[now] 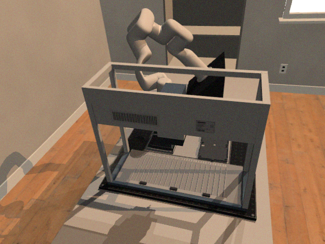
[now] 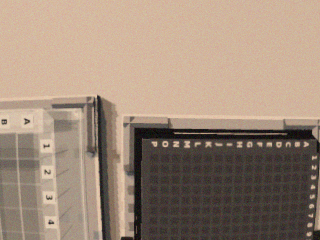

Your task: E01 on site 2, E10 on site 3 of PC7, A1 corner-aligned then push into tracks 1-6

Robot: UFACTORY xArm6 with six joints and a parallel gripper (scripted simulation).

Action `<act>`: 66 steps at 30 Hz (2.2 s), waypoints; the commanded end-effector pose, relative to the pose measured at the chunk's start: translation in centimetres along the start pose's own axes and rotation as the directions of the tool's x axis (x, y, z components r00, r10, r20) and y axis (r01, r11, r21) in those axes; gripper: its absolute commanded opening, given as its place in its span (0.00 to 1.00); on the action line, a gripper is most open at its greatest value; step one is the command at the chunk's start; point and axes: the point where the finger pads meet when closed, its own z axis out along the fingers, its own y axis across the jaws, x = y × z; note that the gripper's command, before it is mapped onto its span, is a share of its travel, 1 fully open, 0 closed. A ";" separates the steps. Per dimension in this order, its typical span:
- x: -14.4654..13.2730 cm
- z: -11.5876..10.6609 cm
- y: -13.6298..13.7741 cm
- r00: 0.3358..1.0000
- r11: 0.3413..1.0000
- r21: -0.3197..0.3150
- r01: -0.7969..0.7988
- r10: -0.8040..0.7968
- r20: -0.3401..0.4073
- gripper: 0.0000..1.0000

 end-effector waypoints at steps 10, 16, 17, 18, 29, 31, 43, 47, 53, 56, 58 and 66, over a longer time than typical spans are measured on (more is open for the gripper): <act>0.0 -0.9 0.1 1.000 1.000 -0.004 -0.001 0.001 0.000 0.00; 0.0 -1.1 0.1 1.000 1.000 -0.004 -0.001 0.001 0.000 0.00; 0.0 -1.2 0.1 1.000 1.000 -0.004 -0.001 0.001 0.000 0.00; 0.0 -1.3 0.1 1.000 1.000 -0.004 -0.001 0.001 0.000 0.00; 0.0 -2.0 0.1 1.000 1.000 -0.004 -0.001 0.001 -0.001 0.00; 0.0 -2.1 0.1 1.000 1.000 -0.004 -0.001 0.001 -0.001 0.00; 0.0 -3.0 0.1 1.000 1.000 -0.004 -0.001 0.001 -0.001 0.00; 0.0 -3.6 0.1 1.000 1.000 -0.004 -0.001 0.001 -0.001 0.00; 0.0 -4.3 0.1 1.000 1.000 -0.004 -0.001 0.001 -0.001 0.00; 0.0 -4.8 0.1 1.000 1.000 -0.004 -0.001 0.001 -0.001 0.00; 0.0 -5.1 0.1 1.000 1.000 -0.004 -0.001 0.001 -0.001 0.00; 0.0 -6.1 0.1 1.000 1.000 -0.004 -0.001 0.001 -0.001 0.00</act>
